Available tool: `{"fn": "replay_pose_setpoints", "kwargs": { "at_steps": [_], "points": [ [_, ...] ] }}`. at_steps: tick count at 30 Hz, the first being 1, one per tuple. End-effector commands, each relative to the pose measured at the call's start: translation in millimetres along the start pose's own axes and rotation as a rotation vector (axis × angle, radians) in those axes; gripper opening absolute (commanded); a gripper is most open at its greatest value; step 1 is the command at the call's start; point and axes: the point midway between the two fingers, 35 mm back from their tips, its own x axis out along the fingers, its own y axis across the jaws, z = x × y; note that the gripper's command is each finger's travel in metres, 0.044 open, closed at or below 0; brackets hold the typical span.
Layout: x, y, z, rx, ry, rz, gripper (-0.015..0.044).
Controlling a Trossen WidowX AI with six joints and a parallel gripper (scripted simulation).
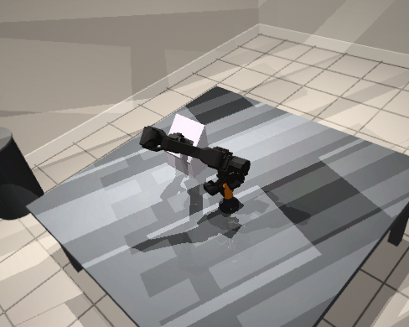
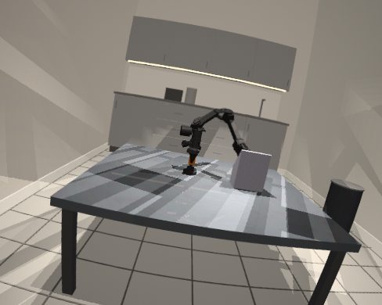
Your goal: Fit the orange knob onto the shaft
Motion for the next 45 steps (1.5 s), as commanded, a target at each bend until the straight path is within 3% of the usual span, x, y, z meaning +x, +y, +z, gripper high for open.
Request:
{"fn": "replay_pose_setpoints", "kwargs": {
  "at_steps": [1,31,38,45],
  "points": [
    [-0.5,-1.9,1.6,0.011,-0.003,-0.001,0.0],
    [-2.8,-1.4,-0.2,0.011,-0.003,-0.001,0.0],
    [-1.9,-1.5,2.1,0.21,-0.003,-0.001,0.0],
    [1.0,-2.0,2.7,0.221,-0.003,-0.001,0.0]
  ]
}}
